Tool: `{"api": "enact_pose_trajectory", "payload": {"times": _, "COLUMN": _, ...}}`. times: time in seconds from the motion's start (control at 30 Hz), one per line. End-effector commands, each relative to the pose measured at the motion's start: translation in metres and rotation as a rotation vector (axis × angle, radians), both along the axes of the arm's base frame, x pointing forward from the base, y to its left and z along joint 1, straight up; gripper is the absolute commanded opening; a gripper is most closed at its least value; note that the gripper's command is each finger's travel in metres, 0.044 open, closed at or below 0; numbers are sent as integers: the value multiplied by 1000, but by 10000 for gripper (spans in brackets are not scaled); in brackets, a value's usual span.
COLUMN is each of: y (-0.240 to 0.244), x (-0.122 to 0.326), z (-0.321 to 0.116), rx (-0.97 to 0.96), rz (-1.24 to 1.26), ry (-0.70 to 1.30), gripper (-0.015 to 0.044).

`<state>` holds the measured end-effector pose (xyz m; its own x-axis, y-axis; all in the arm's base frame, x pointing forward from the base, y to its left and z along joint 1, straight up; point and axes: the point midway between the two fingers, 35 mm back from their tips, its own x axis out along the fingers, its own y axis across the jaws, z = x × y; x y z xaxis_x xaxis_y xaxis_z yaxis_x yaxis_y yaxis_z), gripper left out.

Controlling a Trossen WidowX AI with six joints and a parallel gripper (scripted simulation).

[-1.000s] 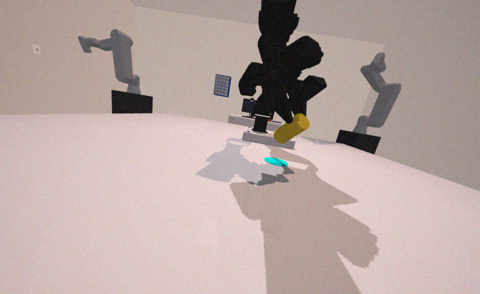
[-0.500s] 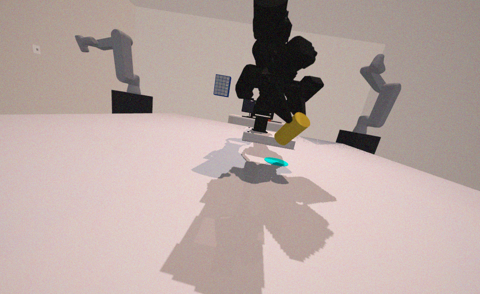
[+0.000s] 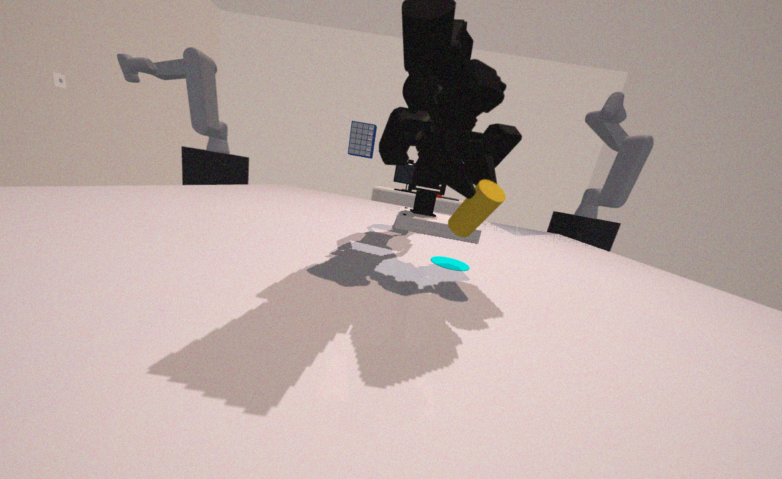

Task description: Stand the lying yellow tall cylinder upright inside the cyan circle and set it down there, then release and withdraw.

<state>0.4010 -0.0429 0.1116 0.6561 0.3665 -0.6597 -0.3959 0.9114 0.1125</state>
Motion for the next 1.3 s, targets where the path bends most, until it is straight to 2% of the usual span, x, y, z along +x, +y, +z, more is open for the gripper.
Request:
{"api": "enact_pose_trajectory", "payload": {"times": 0.0, "y": 0, "x": 0, "z": 5, "rx": 17, "rz": 0, "ry": -37, "gripper": 105}}
{"api": "enact_pose_trajectory", "payload": {"times": 1.27, "y": -7, "x": -12, "z": 12, "rx": 120, "rz": 13, "ry": -244, "gripper": 105}}
